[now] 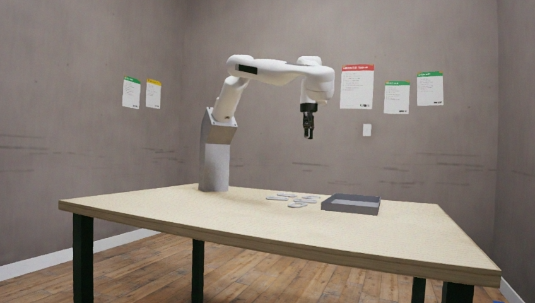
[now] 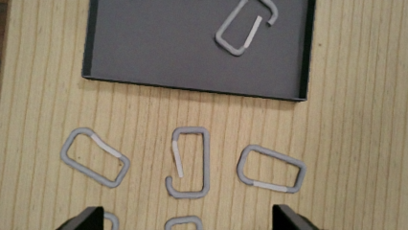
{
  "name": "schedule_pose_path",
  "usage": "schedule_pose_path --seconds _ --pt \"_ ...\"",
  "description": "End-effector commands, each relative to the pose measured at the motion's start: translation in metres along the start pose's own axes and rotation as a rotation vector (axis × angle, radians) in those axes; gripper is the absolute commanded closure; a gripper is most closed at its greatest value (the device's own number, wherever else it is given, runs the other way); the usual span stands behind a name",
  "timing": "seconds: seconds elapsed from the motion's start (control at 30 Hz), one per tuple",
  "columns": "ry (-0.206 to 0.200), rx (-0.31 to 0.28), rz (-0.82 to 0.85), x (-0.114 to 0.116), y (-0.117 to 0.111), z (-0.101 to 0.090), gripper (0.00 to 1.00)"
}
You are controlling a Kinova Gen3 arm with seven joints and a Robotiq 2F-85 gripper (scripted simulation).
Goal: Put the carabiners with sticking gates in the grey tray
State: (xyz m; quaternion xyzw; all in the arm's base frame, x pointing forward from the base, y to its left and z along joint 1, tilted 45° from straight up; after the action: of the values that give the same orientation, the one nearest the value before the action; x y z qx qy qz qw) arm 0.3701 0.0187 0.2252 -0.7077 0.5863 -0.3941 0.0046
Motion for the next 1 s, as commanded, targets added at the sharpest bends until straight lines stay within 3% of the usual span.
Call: schedule_pose_path --seconds 0.0,0.3,0.33,0.87,0.9,0.97 --pt "-0.004 -0.027 -0.007 -0.003 0.010 0.031 0.00" --pt "-0.004 -0.027 -0.007 -0.003 0.010 0.031 0.00" --pt "-0.003 -0.024 -0.008 -0.007 0.023 0.087 0.00" --pt "-0.003 -0.024 -0.008 -0.007 0.023 0.087 0.00" --pt "-0.002 -0.027 -0.007 -0.011 0.036 0.142 0.00" --pt "-0.002 -0.027 -0.007 -0.011 0.036 0.142 0.00"
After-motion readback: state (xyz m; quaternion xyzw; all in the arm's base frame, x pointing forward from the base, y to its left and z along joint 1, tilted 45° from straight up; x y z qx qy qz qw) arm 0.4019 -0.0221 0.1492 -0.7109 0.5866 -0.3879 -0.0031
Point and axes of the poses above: the point where the finger pads meet when closed, its own z axis out along the fingers, its own x axis across the jaws, y = z × x, the point moved 6 cm from there along -z, back along the fingers, and after that the axes turned 8 degrees about -z, right-handed, at the moved point
